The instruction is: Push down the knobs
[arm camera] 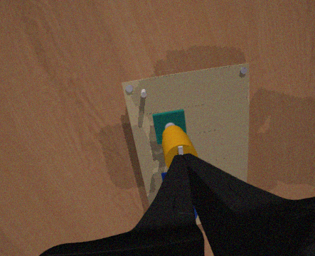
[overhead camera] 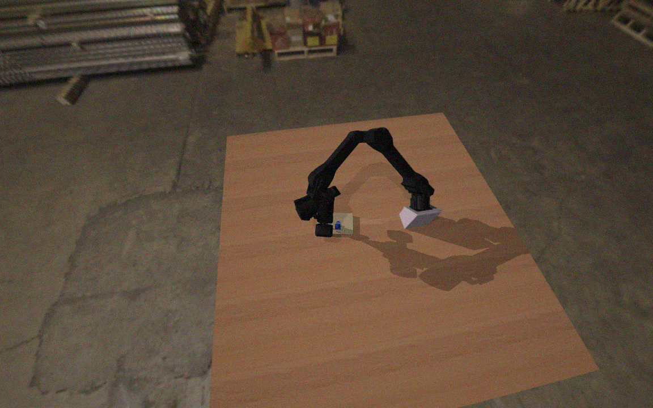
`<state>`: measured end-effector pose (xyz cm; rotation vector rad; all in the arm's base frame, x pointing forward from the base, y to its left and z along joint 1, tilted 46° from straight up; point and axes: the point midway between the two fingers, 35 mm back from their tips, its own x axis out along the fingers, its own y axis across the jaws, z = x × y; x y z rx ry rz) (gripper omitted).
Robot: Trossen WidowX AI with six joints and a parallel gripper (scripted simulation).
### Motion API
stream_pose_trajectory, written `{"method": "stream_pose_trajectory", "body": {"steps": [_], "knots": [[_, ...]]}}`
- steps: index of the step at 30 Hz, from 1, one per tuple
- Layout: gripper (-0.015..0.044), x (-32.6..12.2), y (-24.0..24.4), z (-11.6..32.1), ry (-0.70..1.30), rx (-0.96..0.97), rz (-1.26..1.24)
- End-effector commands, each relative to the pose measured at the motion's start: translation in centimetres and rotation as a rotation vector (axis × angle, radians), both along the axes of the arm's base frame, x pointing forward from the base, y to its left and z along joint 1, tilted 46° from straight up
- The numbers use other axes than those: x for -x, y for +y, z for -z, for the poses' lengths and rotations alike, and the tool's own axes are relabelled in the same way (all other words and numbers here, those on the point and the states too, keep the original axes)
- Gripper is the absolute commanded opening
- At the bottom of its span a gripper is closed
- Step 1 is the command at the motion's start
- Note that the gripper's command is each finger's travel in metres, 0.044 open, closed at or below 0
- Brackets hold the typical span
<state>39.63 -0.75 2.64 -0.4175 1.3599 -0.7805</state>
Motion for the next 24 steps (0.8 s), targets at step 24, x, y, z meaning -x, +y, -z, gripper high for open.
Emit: {"method": "stream_pose_trajectory", "body": {"steps": [24], "knots": [[0.0000, -0.01, -0.18, 0.19, 0.004, 0.003, -0.004]]}}
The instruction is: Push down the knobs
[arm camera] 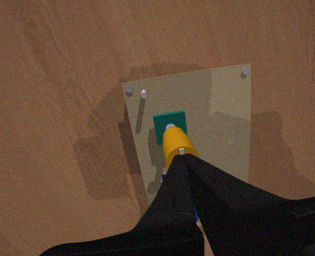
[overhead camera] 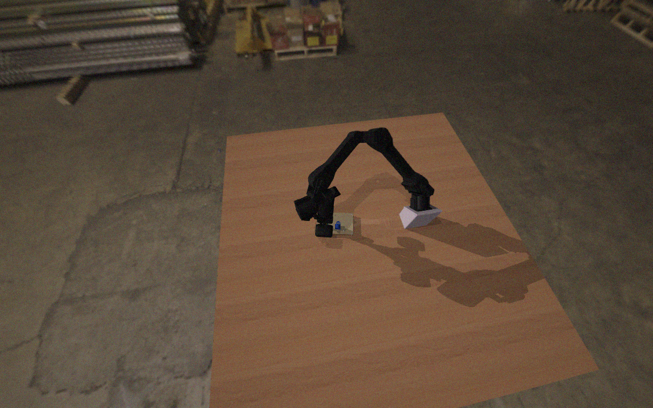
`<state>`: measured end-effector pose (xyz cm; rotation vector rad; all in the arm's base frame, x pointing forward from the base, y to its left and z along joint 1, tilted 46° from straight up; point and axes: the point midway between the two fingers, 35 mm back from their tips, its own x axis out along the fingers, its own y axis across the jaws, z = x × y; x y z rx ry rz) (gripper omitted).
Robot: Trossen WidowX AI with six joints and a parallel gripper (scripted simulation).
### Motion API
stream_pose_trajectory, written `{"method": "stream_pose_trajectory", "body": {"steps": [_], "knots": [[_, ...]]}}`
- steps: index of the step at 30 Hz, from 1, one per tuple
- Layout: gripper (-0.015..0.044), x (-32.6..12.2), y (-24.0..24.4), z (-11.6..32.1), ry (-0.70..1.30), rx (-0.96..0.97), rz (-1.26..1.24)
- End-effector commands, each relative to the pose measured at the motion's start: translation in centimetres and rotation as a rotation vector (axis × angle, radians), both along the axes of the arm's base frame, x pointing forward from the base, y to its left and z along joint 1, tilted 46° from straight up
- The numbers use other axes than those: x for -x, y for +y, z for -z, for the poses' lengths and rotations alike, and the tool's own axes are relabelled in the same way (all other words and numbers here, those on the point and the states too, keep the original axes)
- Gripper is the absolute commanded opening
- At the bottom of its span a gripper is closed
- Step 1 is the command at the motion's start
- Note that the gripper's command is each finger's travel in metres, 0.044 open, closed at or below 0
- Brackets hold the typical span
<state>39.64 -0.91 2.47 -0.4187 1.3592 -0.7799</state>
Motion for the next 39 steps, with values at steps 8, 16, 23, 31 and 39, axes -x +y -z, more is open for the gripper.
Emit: {"method": "stream_pose_trajectory", "body": {"steps": [8, 16, 23, 31, 39], "knots": [[0.0000, 0.00, -0.25, 0.24, 0.004, 0.003, -0.003], [0.0000, 0.00, -0.25, 0.24, 0.004, 0.003, -0.003], [0.0000, 0.00, -0.49, 0.46, 0.004, 0.003, -0.003], [0.0000, 0.00, -0.49, 0.46, 0.004, 0.003, -0.003], [0.0000, -0.01, -0.72, 0.69, 0.004, 0.003, -0.003]]}}
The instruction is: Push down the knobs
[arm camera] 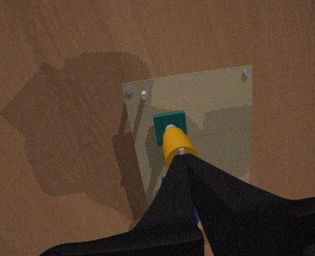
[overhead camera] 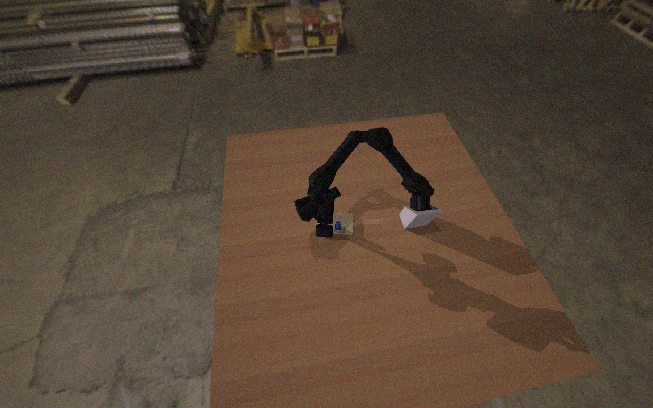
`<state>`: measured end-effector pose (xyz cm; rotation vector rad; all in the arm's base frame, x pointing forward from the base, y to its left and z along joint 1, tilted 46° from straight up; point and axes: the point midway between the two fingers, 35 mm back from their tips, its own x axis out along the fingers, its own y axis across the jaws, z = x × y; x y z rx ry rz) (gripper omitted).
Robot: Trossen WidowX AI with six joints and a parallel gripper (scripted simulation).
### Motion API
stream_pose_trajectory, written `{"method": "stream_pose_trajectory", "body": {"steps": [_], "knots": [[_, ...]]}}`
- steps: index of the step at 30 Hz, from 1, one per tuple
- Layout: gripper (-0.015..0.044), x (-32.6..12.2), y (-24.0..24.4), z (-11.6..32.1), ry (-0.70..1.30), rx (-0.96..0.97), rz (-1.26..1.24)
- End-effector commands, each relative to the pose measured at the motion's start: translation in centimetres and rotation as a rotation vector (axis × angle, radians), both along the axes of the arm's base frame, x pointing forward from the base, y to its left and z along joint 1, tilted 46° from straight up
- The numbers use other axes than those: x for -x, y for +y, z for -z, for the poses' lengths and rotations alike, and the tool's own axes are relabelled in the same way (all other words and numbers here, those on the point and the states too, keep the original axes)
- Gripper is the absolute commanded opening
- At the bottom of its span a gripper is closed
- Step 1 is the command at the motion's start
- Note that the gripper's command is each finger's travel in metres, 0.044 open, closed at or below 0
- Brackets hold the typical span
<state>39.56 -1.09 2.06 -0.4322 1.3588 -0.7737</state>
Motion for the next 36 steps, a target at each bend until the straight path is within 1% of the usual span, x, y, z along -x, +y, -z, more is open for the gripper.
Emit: {"method": "stream_pose_trajectory", "body": {"steps": [1, 36], "knots": [[0.0000, -0.10, -0.54, 0.29, -0.001, -0.002, 0.008], [0.0000, -0.11, -1.00, 0.74, -0.001, -0.002, 0.008]]}}
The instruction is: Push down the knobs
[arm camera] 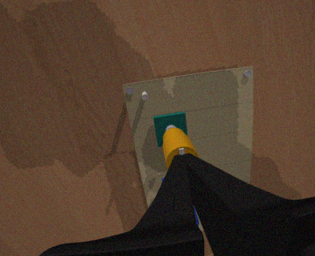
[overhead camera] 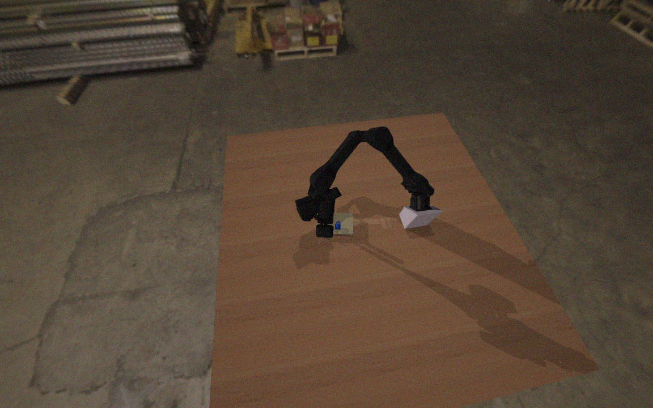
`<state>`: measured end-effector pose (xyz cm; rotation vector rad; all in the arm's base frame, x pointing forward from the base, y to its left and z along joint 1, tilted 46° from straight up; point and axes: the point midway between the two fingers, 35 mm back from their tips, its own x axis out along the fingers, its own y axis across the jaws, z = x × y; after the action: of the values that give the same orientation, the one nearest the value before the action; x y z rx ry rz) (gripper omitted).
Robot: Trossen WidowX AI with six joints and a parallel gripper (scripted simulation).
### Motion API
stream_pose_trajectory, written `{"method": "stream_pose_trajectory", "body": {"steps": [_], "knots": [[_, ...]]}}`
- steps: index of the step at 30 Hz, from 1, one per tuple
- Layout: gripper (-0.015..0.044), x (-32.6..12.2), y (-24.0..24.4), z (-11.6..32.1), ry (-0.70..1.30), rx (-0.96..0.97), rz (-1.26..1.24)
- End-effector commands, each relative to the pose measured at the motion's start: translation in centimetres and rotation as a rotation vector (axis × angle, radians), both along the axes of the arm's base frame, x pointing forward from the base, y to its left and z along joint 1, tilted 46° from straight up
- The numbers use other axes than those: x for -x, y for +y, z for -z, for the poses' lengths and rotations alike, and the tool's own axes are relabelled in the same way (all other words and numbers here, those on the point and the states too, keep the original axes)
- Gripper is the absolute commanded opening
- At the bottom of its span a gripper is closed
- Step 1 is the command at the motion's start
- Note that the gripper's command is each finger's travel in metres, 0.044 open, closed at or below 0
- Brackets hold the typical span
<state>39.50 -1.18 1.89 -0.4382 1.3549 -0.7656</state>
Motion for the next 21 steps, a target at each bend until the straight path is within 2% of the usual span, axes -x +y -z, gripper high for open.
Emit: {"method": "stream_pose_trajectory", "body": {"steps": [1, 21], "knots": [[0.0000, -0.16, -0.92, 0.57, 0.000, -0.002, 0.018], [0.0000, -0.17, -1.36, 1.00, 0.000, -0.002, 0.018]]}}
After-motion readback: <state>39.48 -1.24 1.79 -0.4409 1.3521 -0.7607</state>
